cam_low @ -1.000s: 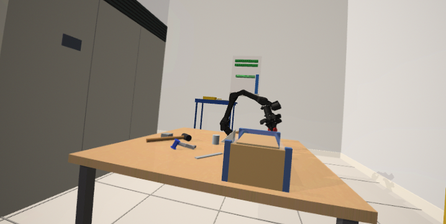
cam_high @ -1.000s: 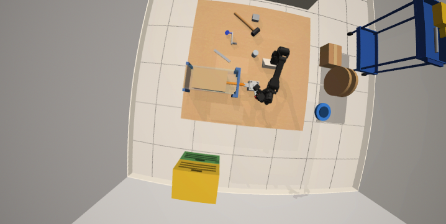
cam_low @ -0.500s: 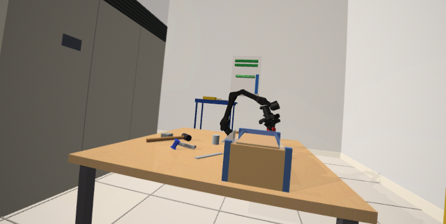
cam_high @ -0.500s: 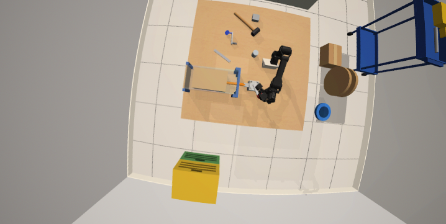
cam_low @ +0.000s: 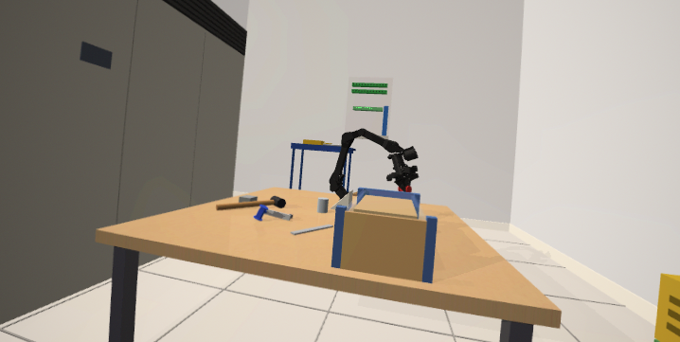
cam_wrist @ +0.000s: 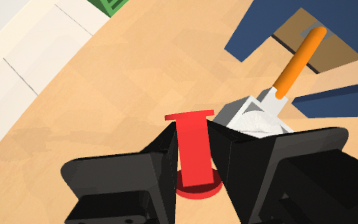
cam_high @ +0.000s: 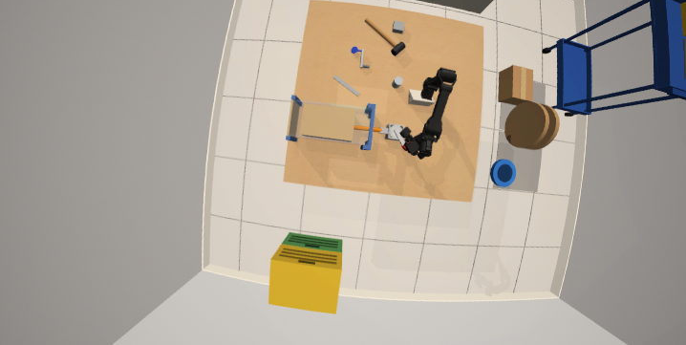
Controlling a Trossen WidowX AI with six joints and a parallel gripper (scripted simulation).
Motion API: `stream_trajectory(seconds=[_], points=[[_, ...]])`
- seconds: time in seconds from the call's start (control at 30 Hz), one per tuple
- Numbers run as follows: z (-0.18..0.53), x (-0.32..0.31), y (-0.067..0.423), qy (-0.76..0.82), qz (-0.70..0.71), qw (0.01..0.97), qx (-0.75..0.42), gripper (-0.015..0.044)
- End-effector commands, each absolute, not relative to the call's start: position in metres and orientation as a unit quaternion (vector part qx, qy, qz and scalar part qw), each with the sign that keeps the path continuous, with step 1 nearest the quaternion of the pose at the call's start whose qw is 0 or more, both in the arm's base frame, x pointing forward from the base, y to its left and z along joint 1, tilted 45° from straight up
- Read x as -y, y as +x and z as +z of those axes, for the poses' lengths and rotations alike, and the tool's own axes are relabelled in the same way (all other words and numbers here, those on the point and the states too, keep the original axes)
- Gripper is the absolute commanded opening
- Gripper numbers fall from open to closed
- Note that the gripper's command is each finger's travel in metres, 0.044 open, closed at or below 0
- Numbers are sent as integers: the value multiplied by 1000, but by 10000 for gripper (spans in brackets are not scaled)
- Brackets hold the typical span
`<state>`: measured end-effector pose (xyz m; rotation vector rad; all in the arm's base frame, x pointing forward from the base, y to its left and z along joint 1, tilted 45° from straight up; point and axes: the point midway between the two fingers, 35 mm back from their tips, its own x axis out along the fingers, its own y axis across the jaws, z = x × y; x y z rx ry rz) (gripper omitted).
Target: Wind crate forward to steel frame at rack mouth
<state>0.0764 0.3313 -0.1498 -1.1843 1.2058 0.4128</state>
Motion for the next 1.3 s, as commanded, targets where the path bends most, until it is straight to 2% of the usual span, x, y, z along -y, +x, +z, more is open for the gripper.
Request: stream_trajectory(seconds=[0.0, 1.27], points=[[-148, -319, 65, -529, 179, 632, -537, 0], [-126, -292, 46, -530, 179, 631, -538, 0]])
